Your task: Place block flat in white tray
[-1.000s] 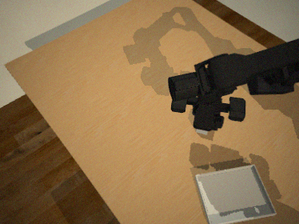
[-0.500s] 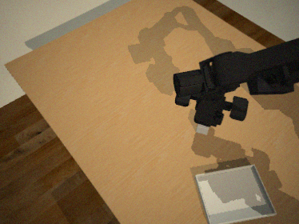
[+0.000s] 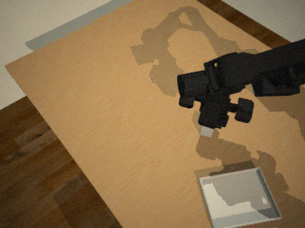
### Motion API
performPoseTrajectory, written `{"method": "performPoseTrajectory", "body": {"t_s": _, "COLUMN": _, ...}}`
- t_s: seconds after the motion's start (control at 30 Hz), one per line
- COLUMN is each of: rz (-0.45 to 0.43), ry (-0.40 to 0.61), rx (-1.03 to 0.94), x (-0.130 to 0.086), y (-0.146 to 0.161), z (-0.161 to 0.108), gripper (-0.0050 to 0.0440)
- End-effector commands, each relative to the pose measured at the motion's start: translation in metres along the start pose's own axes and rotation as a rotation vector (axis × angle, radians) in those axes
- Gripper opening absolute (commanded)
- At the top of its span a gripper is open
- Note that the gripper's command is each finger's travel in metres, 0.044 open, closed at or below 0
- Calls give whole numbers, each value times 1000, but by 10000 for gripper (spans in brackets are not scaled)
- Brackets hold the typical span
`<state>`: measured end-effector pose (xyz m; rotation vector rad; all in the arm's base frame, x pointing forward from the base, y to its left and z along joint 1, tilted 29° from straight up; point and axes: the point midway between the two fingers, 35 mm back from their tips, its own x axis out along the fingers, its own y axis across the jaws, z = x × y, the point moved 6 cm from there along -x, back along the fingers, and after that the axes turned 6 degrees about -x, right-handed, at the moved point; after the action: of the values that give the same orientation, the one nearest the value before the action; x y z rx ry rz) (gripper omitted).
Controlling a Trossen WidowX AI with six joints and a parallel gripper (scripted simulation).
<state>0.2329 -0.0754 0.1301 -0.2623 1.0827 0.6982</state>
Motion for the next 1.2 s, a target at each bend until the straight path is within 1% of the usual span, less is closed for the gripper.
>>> {"method": "performPoseTrajectory", "body": {"t_s": 0.0, "rz": -20, "ry": -6, "rx": -8, "x": -4, "y": -1, "z": 2, "gripper": 0}}
{"method": "performPoseTrajectory", "body": {"t_s": 0.57, "rz": -20, "ry": -6, "rx": -8, "x": -4, "y": -1, "z": 2, "gripper": 0}}
{"method": "performPoseTrajectory", "body": {"t_s": 0.6, "rz": -20, "ry": -6, "rx": -8, "x": -4, "y": -1, "z": 2, "gripper": 255}}
{"method": "performPoseTrajectory", "body": {"t_s": 1.17, "rz": -20, "ry": -6, "rx": -8, "x": -3, "y": -1, "z": 2, "gripper": 255}}
